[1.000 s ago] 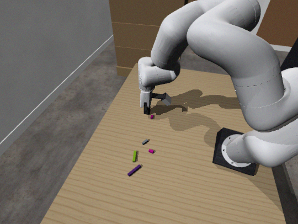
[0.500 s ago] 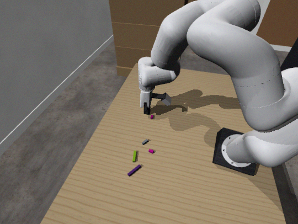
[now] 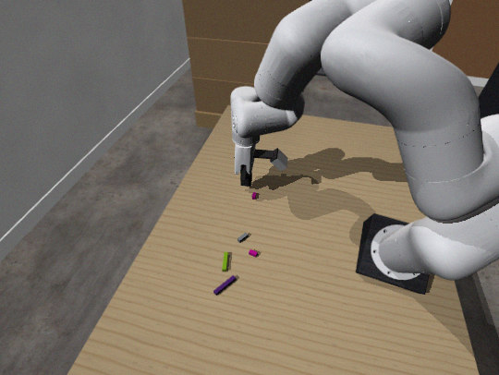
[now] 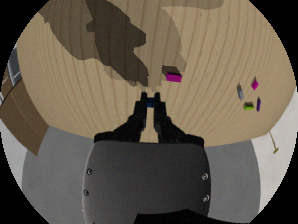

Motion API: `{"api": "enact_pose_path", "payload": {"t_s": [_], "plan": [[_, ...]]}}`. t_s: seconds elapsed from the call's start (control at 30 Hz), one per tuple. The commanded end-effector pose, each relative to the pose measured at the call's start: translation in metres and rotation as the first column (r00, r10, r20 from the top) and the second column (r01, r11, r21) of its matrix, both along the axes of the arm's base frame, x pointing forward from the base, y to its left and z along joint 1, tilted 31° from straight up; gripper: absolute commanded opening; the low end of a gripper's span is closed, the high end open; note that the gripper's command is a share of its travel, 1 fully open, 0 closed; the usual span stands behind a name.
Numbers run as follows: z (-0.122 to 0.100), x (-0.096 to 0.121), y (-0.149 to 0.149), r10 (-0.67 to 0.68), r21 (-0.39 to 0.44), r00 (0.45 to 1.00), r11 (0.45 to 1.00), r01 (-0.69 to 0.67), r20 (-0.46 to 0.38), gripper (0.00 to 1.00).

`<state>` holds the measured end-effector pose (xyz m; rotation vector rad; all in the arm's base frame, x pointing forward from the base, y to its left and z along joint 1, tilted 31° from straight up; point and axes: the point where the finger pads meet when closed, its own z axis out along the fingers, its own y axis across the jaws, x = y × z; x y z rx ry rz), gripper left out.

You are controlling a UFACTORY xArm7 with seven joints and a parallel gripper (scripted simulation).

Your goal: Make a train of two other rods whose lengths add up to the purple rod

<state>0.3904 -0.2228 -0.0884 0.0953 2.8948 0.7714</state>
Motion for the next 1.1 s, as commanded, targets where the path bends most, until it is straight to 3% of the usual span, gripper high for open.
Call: {"api": "enact_pose_path", "payload": {"t_s": [0.0, 0.13, 0.3, 0.77, 0.87, 1.07], "plan": [[0.037, -0.006, -0.023, -0.002, -0.004, 1.0, 1.0, 0.002, 0.002, 0.04], [0.057, -0.01, -0.034, -0.002, -0.004, 1.0, 1.0, 0.002, 0.002, 0.04], [0.065, -0.011, -0.038, -0.002, -0.004, 1.0, 1.0, 0.002, 0.002, 0.04], [0.069, -0.012, -0.037, 0.014, -0.006, 1.0, 1.0, -0.014, 0.013, 0.04], [0.082, -0.017, -0.015, 0.151, -0.035, 0.984, 0.988, -0.148, 0.096, 0.04], [0.091, -0.022, 0.002, 0.256, -0.067, 0.955, 0.966, -0.249, 0.151, 0.04]]}}
